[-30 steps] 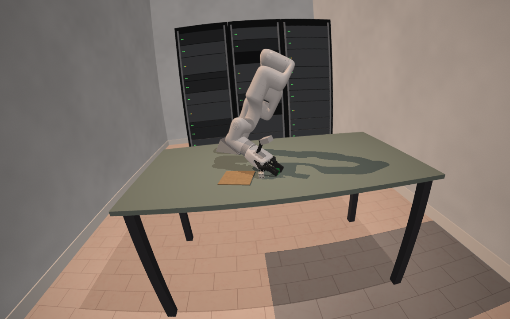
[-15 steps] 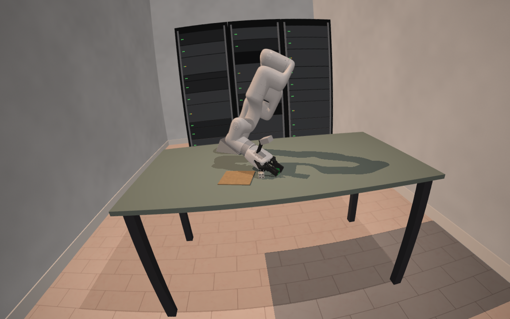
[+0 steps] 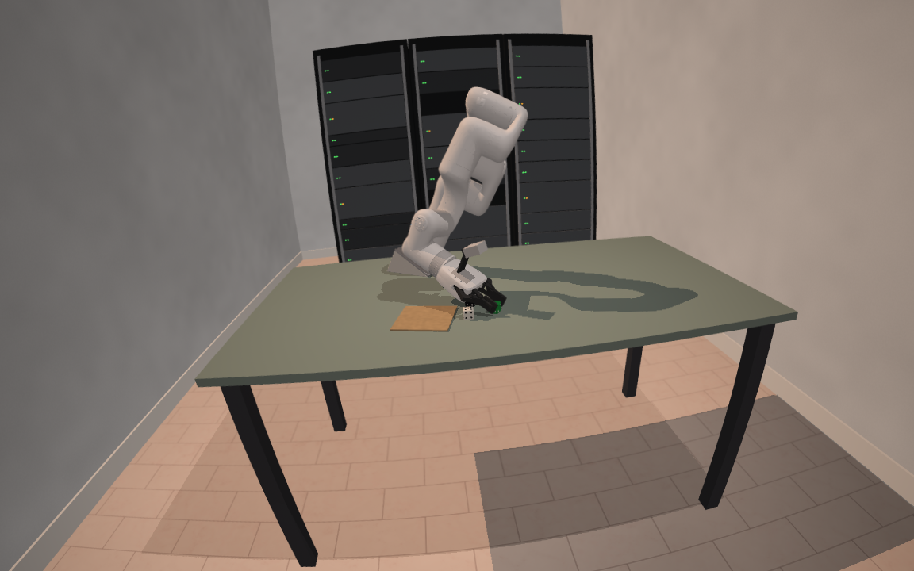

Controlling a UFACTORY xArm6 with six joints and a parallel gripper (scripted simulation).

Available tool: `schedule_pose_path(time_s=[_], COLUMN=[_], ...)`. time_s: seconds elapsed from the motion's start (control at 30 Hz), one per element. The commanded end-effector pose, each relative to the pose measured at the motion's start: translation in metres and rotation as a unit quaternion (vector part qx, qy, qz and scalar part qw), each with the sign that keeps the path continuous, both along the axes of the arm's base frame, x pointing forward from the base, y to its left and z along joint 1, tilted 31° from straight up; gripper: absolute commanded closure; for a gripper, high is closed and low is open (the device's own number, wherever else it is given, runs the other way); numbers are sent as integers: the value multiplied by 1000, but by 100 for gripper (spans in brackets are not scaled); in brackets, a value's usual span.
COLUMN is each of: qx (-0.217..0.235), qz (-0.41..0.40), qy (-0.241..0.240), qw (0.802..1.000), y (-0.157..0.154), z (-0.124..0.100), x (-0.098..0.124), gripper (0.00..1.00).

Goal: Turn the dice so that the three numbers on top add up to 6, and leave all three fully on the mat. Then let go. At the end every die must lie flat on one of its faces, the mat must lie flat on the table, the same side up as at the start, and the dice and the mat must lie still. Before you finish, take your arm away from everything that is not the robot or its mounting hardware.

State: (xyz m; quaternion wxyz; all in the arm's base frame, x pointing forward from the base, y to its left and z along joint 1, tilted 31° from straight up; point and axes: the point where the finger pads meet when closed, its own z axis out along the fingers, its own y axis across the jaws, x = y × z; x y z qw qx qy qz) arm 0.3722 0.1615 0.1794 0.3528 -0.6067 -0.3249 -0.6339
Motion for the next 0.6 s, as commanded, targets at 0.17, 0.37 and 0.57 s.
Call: schedule_pose_path(time_s=[0.17, 0.37, 0.57], qx=[0, 0, 0], qz=[0, 0, 0], qy=[-1, -1, -1], qw=[1000, 1000, 1000], y=[-23, -35, -37], z=[-1, -2, -2], x=[-14, -22, -23], gripper=[58, 58, 58])
